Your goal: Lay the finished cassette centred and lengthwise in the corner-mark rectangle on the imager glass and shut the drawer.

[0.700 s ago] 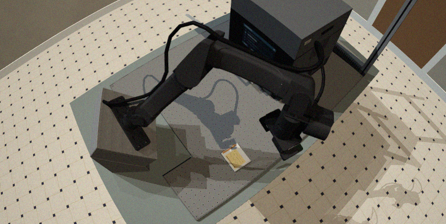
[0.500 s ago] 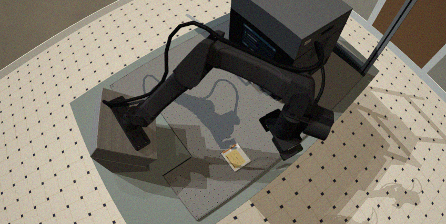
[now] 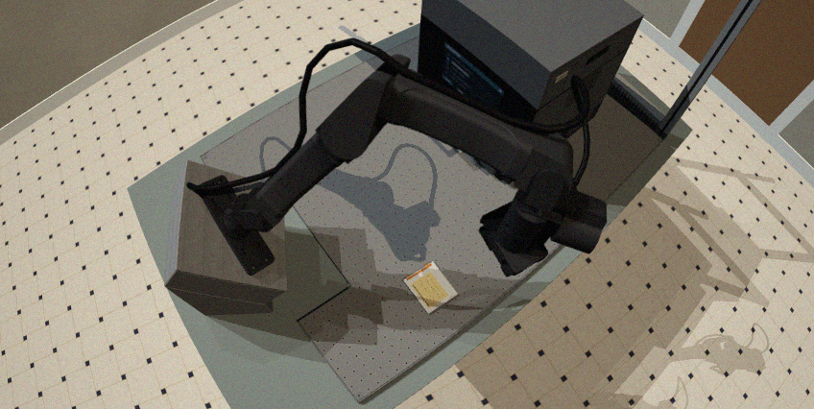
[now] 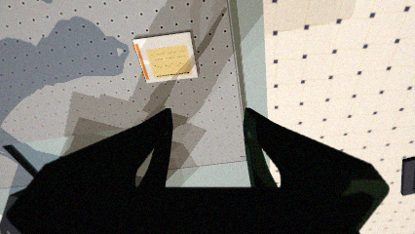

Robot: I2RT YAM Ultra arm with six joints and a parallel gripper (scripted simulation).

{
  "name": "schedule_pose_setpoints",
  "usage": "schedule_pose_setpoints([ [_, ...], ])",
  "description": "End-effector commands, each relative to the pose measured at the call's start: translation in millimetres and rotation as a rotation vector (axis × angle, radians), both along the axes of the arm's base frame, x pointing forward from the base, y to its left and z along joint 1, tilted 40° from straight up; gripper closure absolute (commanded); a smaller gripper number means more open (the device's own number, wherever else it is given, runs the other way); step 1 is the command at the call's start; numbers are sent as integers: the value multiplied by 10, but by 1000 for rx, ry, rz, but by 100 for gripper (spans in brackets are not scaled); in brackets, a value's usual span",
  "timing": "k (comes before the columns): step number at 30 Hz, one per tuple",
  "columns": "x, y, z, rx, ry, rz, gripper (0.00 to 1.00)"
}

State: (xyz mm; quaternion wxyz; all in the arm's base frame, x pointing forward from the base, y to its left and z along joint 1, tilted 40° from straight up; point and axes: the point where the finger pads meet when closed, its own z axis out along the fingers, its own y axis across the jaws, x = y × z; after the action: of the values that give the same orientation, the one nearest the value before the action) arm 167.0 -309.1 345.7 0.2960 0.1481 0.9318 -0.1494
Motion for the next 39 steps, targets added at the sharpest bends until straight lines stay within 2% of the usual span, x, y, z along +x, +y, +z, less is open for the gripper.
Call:
schedule_pose_setpoints([
  [1,75,178,164,-30,2,0,65],
  [2,124,166,38,-15,7,0,65],
  [11,412,414,-193,17,43,17,65],
  [13,412,414,-193,17,43,17,65],
  [14,451,427,-75,-10,40,23,65],
  [15,468,477,-247,27,62,24,65],
  [28,797,904,-600,36,92,37,65],
  [30,797,904,-600,36,92,37,65],
  [39,959,1236,-855,30,117,50,65],
])
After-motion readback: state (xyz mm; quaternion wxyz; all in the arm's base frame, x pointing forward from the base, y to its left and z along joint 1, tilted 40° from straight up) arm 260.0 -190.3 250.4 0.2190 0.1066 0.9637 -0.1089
